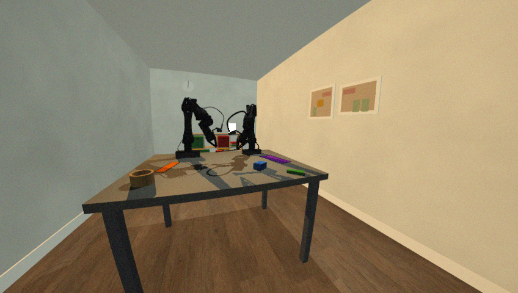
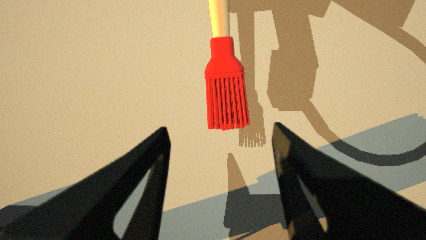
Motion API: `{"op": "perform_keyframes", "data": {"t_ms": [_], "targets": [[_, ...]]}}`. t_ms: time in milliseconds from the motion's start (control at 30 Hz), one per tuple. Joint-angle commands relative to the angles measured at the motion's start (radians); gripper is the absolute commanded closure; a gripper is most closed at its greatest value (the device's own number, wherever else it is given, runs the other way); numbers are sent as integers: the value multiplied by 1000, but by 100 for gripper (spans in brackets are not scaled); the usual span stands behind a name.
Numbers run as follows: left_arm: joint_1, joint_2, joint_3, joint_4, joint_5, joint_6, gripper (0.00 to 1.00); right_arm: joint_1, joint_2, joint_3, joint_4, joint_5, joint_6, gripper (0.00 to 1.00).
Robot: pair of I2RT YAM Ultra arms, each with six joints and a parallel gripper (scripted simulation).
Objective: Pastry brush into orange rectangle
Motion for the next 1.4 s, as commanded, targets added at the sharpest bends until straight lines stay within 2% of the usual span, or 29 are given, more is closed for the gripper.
{"op": "perform_keyframes", "data": {"t_ms": [0,867,1367], "targets": [[-6,-2,31,-5,26,2,93,-21,35,53,-41,-49,-62,39],[-2,-5,21,0,26,2,93,-19,46,56,-37,-40,-58,39],[-2,-5,21,0,26,2,93,41,105,20,82,-28,8,39]]}}
